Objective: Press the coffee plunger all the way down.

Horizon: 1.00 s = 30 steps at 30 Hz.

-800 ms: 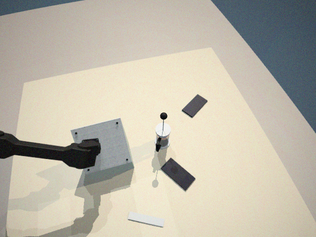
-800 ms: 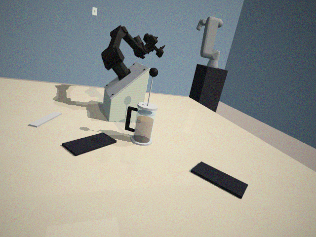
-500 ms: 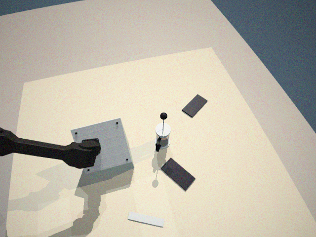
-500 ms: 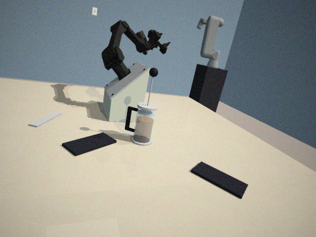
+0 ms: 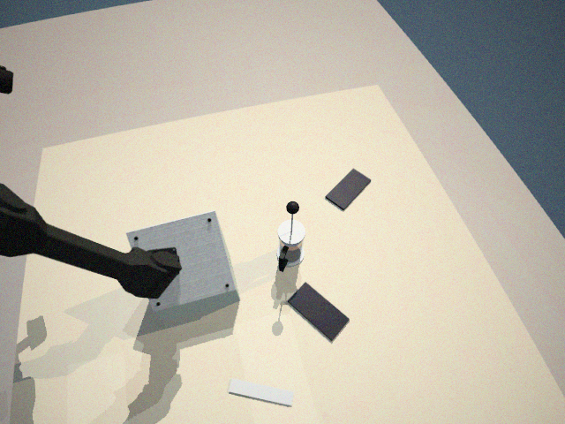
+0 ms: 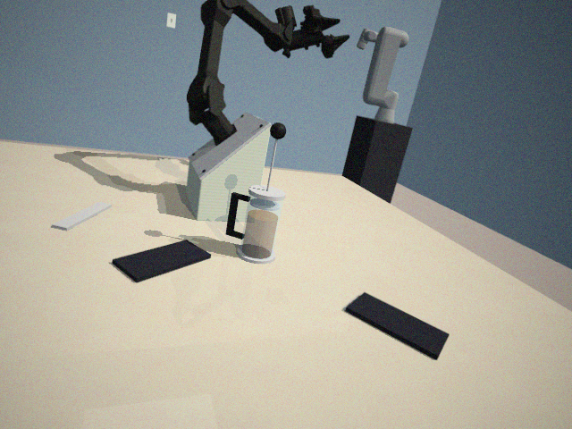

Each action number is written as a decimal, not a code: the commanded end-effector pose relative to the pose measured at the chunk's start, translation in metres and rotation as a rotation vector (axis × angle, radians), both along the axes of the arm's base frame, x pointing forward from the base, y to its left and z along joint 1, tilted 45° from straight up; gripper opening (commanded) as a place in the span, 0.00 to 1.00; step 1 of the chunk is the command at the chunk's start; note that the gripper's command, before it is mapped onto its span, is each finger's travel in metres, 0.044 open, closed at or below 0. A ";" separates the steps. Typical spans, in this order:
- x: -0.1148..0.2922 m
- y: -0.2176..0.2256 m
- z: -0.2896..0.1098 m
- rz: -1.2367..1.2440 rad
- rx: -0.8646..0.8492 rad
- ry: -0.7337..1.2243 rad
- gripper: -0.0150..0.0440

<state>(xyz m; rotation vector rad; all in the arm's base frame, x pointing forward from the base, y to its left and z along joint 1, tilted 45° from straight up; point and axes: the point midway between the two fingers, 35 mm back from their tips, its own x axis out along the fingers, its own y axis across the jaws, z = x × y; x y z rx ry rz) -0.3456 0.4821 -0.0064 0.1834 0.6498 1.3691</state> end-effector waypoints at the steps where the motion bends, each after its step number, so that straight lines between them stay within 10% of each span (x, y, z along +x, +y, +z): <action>1: 0.068 0.021 0.019 -0.107 -0.035 -0.104 1.00; 15: 0.310 0.008 0.073 -0.455 -0.255 -0.433 1.00; 30: 0.518 -0.156 0.112 -0.796 -0.701 -0.701 1.00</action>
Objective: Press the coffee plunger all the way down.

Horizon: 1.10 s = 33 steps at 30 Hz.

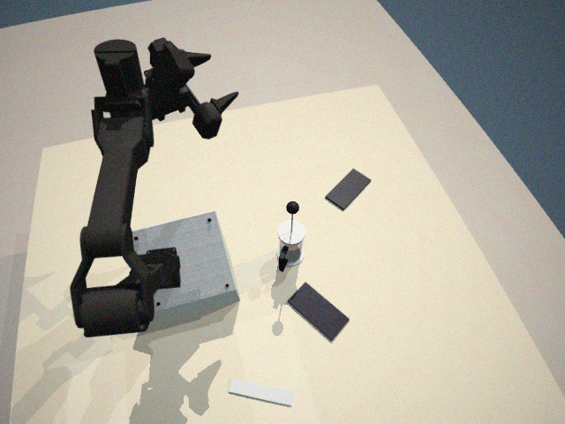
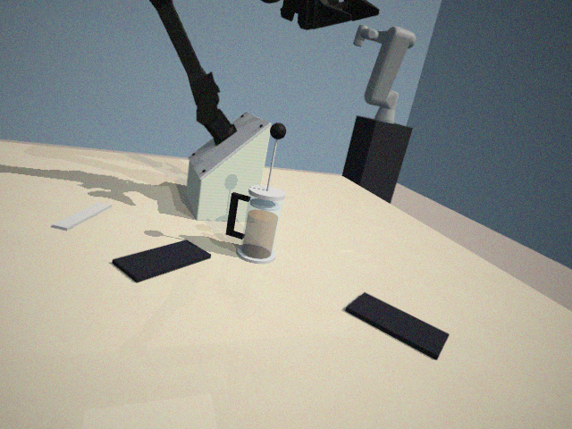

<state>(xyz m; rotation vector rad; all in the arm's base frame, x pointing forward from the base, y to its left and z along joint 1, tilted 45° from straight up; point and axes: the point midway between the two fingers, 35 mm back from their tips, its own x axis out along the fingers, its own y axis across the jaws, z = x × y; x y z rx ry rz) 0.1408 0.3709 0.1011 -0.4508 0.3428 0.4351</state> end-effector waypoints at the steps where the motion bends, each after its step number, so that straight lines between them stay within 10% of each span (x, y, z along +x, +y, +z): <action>1: 0.041 -0.059 0.006 -0.112 -0.131 -0.040 1.00; 11: 0.087 -0.205 0.007 -0.361 -0.433 -0.057 1.00; 33: 0.105 -0.250 -0.038 -0.373 -0.437 -0.058 1.00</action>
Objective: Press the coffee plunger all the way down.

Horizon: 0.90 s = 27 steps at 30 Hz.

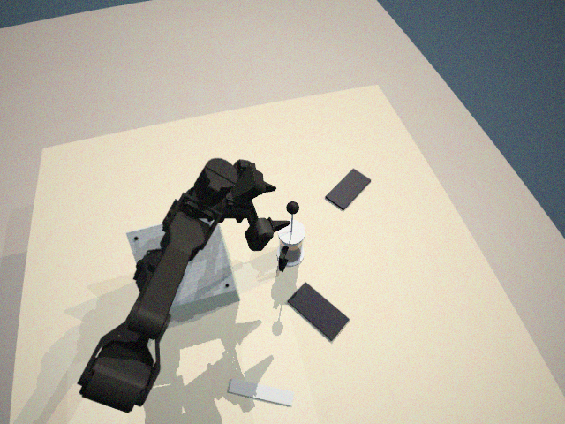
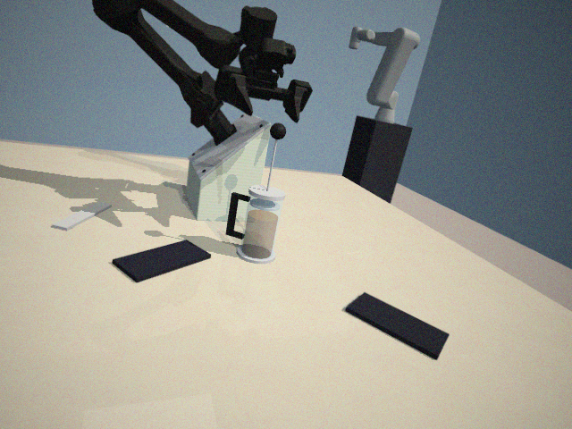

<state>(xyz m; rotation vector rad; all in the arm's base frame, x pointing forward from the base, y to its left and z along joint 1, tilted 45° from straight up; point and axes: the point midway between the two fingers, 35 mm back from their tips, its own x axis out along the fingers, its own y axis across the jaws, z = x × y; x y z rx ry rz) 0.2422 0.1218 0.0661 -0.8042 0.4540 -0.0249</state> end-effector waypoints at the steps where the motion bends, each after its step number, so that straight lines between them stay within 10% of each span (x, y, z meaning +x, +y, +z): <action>1: 0.005 -0.001 -0.003 0.001 -0.001 0.004 1.00; 21: 0.033 -0.009 -0.014 0.002 -0.003 -0.003 1.00; 27: 0.033 -0.009 -0.014 0.002 -0.003 -0.003 0.73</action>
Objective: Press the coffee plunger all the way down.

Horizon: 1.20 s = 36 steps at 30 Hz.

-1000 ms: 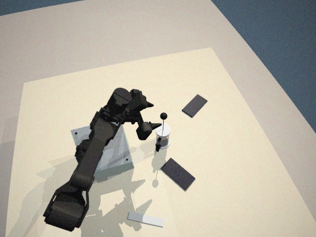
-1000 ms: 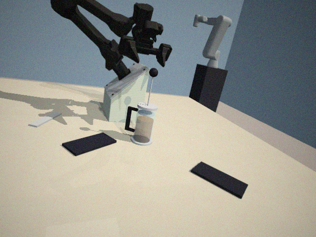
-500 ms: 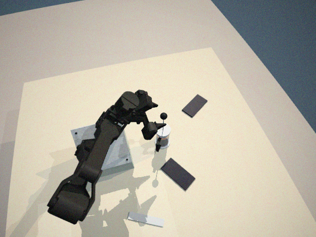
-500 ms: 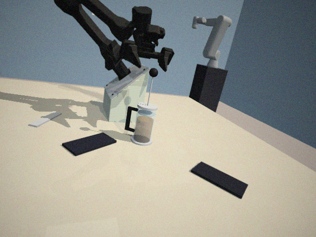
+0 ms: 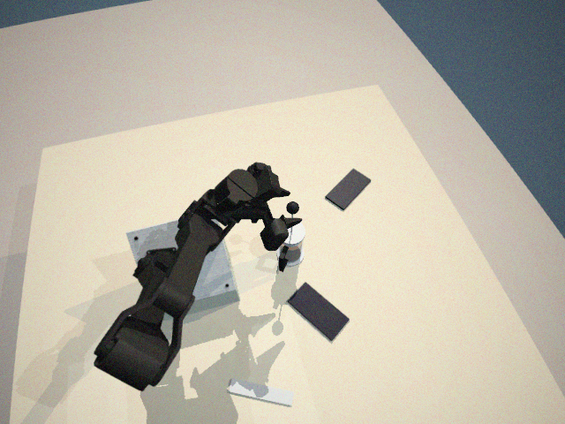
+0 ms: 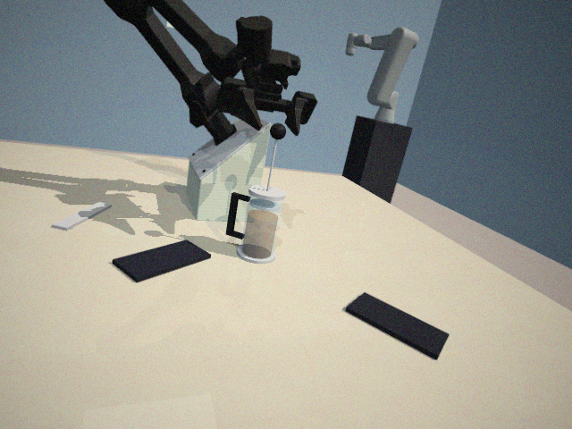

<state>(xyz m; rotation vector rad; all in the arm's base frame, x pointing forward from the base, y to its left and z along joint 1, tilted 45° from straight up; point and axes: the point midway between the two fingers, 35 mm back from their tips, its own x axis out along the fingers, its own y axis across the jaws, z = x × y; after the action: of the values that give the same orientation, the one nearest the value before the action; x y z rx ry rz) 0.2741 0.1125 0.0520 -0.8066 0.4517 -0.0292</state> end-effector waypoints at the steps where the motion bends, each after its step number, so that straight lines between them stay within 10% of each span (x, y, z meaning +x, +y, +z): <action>1: 0.001 0.000 0.000 0.004 0.000 0.000 0.69; 7: 0.001 0.000 0.000 0.004 0.000 0.000 0.45; 36: 0.010 -0.013 -0.024 0.002 0.004 0.008 0.45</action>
<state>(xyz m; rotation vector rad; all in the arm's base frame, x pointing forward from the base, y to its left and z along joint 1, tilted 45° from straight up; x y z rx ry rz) 0.2860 0.1105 0.0408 -0.7840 0.4231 -0.0162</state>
